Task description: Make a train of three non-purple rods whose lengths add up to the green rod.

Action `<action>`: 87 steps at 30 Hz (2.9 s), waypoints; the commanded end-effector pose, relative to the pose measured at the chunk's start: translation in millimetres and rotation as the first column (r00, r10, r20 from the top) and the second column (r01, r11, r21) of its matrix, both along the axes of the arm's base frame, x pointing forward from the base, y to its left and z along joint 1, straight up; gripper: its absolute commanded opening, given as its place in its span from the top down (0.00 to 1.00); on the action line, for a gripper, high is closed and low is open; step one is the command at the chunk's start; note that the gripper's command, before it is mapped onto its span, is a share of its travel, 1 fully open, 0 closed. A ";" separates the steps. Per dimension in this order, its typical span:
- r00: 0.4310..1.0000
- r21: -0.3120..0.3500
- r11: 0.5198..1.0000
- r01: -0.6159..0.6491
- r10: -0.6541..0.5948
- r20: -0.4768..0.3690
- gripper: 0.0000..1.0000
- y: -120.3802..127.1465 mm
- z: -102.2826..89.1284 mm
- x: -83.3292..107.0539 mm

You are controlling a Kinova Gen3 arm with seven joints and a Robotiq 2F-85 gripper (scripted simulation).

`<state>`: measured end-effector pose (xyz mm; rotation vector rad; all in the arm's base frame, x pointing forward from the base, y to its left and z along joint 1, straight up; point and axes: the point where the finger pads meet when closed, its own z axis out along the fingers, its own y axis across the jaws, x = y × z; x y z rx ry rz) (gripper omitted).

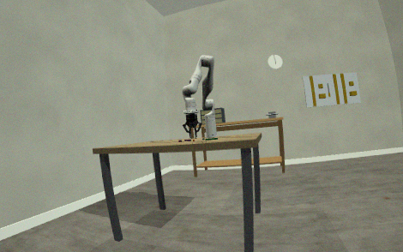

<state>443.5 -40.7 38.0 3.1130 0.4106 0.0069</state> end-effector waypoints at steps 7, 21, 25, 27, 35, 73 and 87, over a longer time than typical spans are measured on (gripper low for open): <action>1.000 0.000 1.000 0.000 0.000 0.002 0.76 -0.1 0.6 0.6; 1.000 0.000 1.000 0.000 0.000 0.002 0.76 -0.1 0.6 0.6; 1.000 0.000 1.000 0.000 0.000 0.002 0.76 -0.1 0.6 0.6; 1.000 0.000 1.000 0.000 0.000 0.002 0.76 -0.1 0.6 0.6; 1.000 0.000 1.000 0.000 0.000 0.002 0.76 -0.1 0.6 0.6; 1.000 0.000 1.000 0.000 0.000 0.002 0.76 -0.1 -16.1 0.7; 1.000 0.000 1.000 0.000 0.000 0.002 0.76 -0.1 -16.1 0.7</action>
